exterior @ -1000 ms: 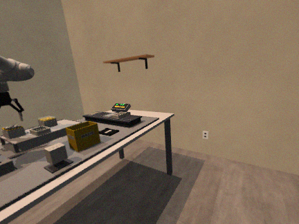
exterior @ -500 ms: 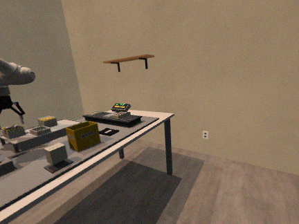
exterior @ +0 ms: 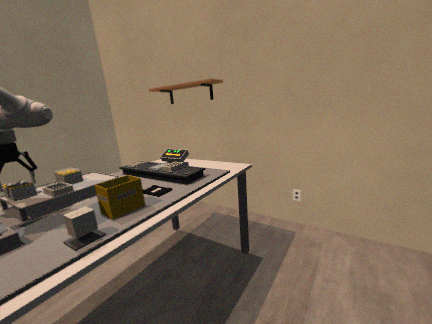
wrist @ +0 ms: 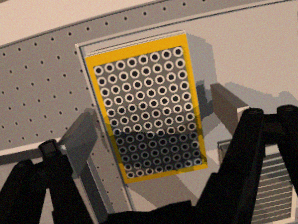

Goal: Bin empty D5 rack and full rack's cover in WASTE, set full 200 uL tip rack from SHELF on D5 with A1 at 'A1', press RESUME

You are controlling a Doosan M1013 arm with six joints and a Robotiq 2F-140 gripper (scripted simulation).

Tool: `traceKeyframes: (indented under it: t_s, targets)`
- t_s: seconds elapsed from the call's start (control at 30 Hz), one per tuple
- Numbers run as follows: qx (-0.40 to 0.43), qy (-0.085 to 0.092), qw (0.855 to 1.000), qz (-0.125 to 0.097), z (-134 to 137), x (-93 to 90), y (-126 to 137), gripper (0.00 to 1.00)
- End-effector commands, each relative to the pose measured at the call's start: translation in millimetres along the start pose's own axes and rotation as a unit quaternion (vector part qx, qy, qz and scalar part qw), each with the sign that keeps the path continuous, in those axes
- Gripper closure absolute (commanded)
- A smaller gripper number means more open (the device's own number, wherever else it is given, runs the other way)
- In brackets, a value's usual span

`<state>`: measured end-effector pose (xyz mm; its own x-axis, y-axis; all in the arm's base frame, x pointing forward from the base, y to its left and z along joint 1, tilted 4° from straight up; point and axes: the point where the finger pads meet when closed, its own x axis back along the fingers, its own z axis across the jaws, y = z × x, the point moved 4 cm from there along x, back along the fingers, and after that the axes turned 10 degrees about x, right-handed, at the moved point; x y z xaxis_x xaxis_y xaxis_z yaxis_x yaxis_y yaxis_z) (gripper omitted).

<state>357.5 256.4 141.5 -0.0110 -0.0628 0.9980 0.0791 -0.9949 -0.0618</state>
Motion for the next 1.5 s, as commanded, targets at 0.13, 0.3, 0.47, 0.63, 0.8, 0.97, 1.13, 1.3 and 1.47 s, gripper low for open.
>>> traceKeyframes:
  t_s: [0.13,0.3,0.47,0.63,0.8,0.97,1.13,1.3,1.47]
  targets:
    - [0.000,0.000,1.000,0.000,0,-8.0,0,0.23]
    - [0.000,0.000,1.000,0.000,0,-16.3,0,0.23]
    - [0.000,0.000,1.000,0.000,0,-24.6,0,0.23]
    - [0.000,0.000,1.000,0.000,0,-29.6,0,0.23]
    - [0.000,0.000,1.000,0.000,0,-31.3,0,0.23]
    - [0.000,0.000,1.000,0.000,0,-31.3,0,0.23]
    - [0.000,0.000,1.000,0.000,0,-31.3,0,1.00]
    - [0.000,0.000,1.000,0.000,0,-31.3,0,1.00]
    - [0.000,0.000,1.000,0.000,0,-31.3,0,1.00]
